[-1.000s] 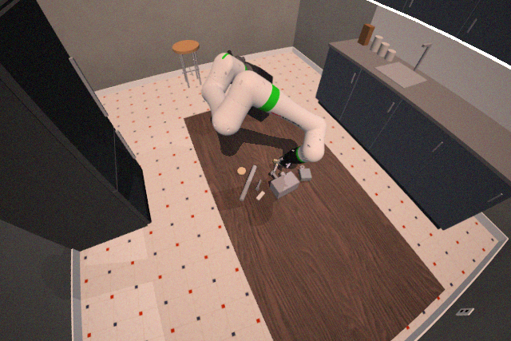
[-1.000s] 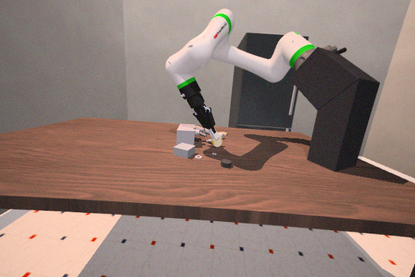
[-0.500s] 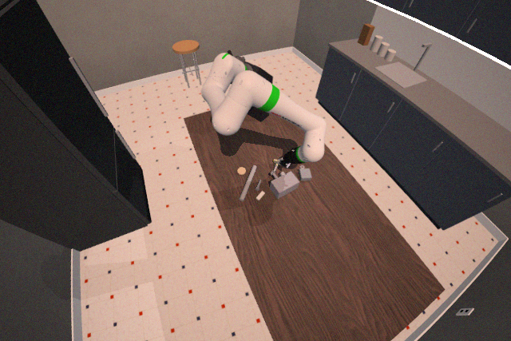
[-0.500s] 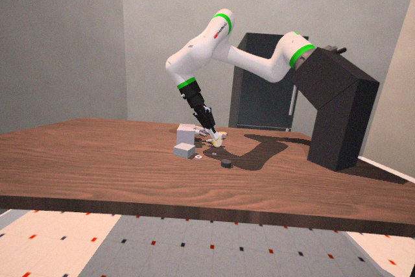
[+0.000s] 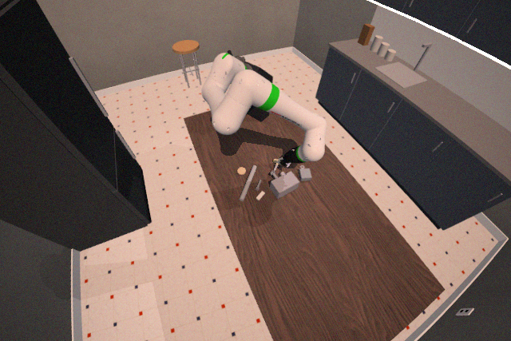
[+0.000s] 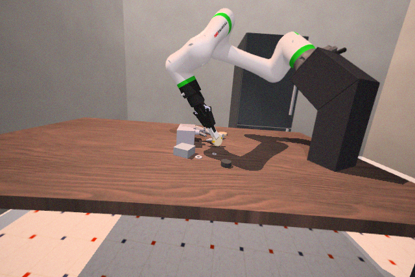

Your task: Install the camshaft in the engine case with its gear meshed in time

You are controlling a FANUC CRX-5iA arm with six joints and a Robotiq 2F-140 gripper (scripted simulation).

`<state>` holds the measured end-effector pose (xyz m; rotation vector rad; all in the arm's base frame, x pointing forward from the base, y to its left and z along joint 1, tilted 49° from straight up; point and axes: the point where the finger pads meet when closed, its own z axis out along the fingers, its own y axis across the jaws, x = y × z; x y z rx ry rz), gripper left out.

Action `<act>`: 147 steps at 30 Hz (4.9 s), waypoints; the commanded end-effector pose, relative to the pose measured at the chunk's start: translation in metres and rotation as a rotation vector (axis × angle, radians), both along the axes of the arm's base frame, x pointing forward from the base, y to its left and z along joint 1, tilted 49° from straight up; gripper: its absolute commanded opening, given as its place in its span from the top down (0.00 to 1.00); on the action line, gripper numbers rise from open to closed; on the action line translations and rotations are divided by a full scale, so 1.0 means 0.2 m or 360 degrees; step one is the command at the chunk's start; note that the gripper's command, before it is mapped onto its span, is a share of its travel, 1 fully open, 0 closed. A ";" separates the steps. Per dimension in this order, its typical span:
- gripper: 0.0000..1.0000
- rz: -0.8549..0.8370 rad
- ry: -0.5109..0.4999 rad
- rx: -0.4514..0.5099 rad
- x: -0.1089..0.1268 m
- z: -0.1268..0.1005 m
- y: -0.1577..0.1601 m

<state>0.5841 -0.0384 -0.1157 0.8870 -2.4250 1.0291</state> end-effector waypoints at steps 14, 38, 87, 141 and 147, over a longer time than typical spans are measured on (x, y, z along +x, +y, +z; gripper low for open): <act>0.86 0.0002 -0.0002 0.0001 -0.07 0.11 0.11; 0.86 0.0002 -0.0002 0.0001 -0.14 0.21 0.20; 0.86 0.0806 0.0175 0.0227 -0.27 0.38 0.08; 0.86 0.1865 0.0356 0.0555 -0.20 0.28 -0.19; 0.86 0.1865 0.0356 0.0555 -0.19 0.27 -0.20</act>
